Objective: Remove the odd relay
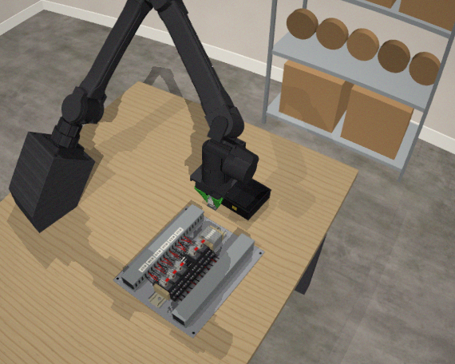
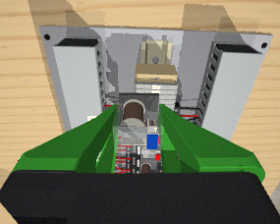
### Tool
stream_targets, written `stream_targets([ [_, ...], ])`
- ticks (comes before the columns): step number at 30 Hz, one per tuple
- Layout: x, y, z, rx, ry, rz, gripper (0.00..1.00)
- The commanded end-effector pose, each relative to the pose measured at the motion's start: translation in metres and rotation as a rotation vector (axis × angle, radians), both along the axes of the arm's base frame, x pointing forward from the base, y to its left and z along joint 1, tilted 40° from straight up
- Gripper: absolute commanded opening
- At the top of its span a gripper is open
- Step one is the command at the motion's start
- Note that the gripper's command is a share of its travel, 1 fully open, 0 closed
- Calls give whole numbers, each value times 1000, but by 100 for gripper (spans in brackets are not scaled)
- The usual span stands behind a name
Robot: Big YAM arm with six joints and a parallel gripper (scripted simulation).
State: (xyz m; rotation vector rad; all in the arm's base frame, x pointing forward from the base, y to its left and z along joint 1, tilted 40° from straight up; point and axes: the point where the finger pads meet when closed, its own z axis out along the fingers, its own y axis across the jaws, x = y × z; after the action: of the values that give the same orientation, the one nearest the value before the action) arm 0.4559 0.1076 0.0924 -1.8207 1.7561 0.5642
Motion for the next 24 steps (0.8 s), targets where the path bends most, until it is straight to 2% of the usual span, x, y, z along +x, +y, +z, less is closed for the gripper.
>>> stream_targets([
  [1,0,15,25,4,-21,-29,0],
  [5,-2,25,32,5,-21,-29,0],
  [14,-5,65,75,10,-42,-31,0],
  [20,-10,87,96,13,-41,-30,0],
  [24,-9,89,102,13,-41,-39,0],
])
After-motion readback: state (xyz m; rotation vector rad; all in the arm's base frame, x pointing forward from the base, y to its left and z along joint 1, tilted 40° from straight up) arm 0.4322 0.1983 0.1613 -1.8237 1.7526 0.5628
